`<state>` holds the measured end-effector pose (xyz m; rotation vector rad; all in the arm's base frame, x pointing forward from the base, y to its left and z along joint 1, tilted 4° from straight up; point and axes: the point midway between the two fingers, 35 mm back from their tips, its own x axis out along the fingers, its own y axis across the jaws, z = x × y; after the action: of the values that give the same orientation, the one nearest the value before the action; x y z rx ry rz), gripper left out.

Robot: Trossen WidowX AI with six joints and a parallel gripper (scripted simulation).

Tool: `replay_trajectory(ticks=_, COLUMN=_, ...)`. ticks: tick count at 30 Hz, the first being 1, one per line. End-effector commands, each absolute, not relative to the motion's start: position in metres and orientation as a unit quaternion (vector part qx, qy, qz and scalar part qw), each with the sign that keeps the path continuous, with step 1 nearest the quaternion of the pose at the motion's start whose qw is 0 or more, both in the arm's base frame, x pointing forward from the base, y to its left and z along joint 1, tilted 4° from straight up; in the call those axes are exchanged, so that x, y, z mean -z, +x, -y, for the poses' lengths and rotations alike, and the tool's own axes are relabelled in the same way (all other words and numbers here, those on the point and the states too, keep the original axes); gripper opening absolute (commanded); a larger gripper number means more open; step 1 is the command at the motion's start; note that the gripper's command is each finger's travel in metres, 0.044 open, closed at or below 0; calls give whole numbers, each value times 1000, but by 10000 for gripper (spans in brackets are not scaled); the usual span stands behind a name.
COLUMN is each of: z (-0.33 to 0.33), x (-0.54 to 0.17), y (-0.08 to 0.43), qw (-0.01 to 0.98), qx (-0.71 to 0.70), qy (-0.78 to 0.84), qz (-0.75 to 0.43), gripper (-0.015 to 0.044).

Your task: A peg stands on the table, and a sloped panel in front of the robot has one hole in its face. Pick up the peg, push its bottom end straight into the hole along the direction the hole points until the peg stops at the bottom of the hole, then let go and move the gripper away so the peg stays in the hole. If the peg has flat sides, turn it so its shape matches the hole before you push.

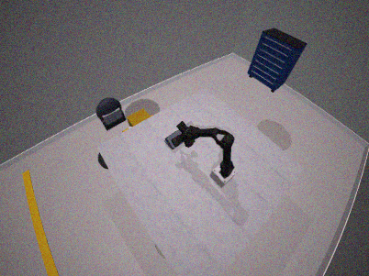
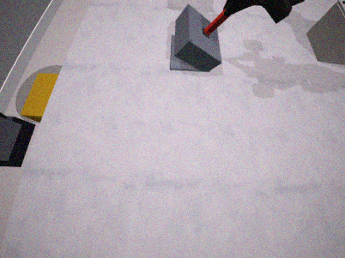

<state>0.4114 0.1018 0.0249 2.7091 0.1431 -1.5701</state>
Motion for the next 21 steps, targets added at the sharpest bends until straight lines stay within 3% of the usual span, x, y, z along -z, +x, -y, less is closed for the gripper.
replay_trajectory(ticks=1, z=-103, x=-25, y=414, qw=4, qx=499, qy=866, qz=-47, gripper=0)
replay_trajectory(ticks=21, z=-103, x=-13, y=420, qw=4, qx=499, qy=866, qz=-47, gripper=0)
